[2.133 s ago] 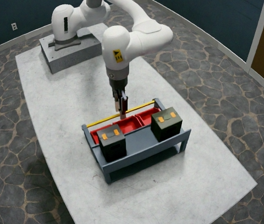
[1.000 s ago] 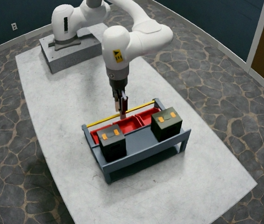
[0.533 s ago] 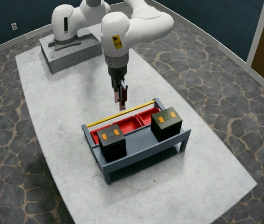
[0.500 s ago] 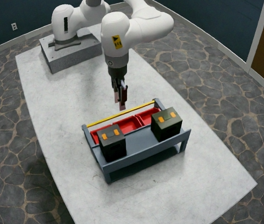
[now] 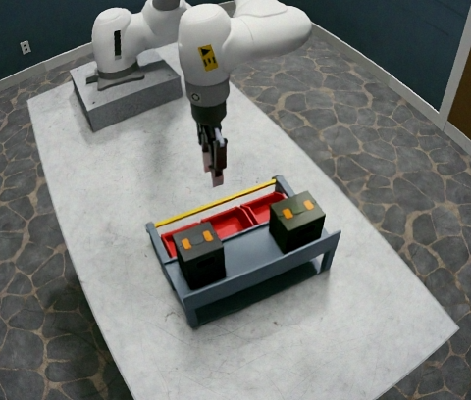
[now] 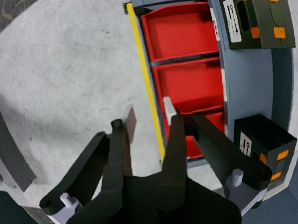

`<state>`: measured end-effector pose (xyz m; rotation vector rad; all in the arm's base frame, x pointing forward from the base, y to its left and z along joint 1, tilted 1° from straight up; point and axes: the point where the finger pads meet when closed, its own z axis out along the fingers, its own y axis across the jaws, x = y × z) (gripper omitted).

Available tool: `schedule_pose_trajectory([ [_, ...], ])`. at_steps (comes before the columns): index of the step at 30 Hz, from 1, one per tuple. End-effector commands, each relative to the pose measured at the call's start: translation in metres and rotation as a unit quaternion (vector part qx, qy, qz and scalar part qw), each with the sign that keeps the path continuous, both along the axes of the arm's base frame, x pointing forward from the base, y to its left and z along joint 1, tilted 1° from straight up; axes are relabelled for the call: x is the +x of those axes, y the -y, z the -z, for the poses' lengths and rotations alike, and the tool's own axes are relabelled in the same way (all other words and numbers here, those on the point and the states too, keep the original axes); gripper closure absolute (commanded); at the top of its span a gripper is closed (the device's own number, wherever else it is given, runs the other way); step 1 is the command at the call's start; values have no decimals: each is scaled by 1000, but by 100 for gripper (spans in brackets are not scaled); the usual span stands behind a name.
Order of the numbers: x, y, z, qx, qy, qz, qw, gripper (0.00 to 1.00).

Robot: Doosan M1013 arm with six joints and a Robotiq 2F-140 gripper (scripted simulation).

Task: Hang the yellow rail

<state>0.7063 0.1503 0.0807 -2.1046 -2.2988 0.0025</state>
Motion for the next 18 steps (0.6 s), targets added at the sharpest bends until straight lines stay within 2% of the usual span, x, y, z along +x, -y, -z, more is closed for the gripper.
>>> schedule_pose_trajectory([
  [1,0,0,0,0,0,0,1000,63],
  [5,0,0,0,0,0,0,1000,63],
  [10,0,0,10,0,0,0,1000,63],
  [18,0,0,10,0,0,0,1000,63],
])
